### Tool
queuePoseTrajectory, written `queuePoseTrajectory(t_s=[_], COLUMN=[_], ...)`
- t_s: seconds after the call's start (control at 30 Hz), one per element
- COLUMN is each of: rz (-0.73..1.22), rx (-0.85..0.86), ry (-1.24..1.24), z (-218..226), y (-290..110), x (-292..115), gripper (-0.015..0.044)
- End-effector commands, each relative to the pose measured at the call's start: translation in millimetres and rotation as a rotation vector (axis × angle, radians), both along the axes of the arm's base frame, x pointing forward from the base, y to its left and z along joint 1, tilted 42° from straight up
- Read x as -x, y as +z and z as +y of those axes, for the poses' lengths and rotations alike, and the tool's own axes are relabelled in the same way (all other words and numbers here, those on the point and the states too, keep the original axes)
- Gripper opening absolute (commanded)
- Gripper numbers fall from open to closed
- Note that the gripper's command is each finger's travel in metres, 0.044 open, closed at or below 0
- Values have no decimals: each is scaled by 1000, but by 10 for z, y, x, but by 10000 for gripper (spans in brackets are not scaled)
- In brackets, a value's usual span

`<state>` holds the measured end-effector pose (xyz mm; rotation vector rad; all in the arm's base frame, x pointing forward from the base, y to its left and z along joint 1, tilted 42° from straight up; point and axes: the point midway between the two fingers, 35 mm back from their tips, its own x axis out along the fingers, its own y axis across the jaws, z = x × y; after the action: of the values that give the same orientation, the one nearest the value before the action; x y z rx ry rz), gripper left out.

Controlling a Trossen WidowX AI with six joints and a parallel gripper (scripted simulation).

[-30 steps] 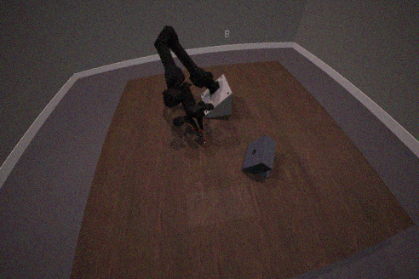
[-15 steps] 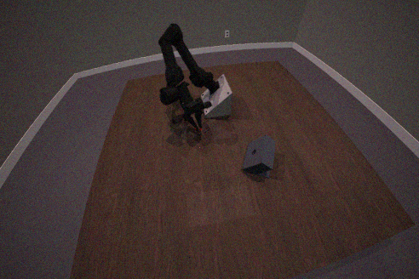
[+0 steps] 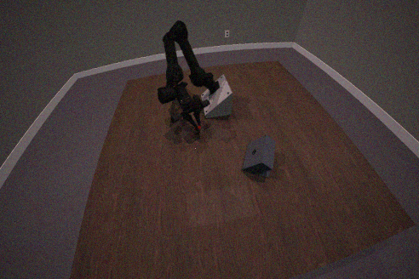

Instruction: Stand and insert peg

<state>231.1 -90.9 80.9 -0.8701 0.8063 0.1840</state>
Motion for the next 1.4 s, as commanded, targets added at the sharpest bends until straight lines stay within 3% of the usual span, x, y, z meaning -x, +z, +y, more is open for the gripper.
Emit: queuePoseTrajectory(t_s=[0.0, 1.37], rz=[-23, -250], rx=[-14, -174], ry=[26, 245], z=[0, -95], y=[3, 75], x=[28, 277], gripper=[49, 49])
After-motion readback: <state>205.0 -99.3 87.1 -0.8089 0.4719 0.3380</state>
